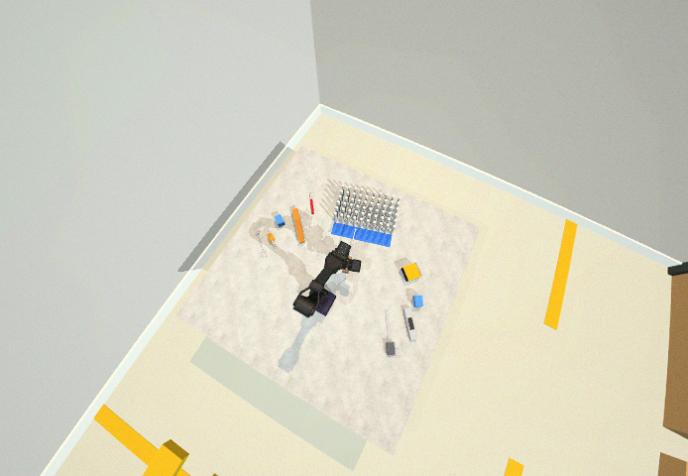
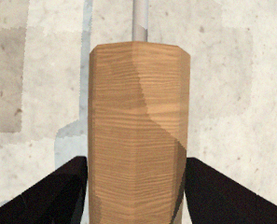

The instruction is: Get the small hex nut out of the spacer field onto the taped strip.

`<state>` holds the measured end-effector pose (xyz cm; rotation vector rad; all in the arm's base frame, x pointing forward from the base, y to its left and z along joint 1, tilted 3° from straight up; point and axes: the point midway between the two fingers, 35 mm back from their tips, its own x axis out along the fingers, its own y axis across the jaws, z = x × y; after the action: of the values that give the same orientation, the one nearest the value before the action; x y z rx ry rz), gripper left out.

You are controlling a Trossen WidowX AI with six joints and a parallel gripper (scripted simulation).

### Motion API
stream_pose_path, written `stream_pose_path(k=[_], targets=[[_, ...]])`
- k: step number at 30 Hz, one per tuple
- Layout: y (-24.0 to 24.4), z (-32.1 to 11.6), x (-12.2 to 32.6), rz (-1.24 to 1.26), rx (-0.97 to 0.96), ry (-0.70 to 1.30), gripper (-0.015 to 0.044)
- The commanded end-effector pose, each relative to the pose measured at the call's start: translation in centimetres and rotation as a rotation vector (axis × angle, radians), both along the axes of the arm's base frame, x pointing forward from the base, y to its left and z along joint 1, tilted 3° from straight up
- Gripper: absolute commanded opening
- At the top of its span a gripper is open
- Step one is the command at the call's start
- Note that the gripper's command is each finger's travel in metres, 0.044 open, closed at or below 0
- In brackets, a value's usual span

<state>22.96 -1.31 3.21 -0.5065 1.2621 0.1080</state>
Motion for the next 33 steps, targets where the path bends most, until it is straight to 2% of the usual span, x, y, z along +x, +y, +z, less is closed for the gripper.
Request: stream_pose_path(k=[1,18,19,20,33], targets=[[0.2,2.7,1.0,-0.003,0.004,-0.031,0.0000],[0.6,10.9,0.5,-0.006,0.004,-0.031,0.0000],[0.6,11.0,0.4,-0.005,0.004,-0.030,0.0000],[0.6,9.2,0.5,0.000,0.003,-0.005,0.0000],[4.8,9.8,1.4,0.230,0.010,0.042,0.0000]])
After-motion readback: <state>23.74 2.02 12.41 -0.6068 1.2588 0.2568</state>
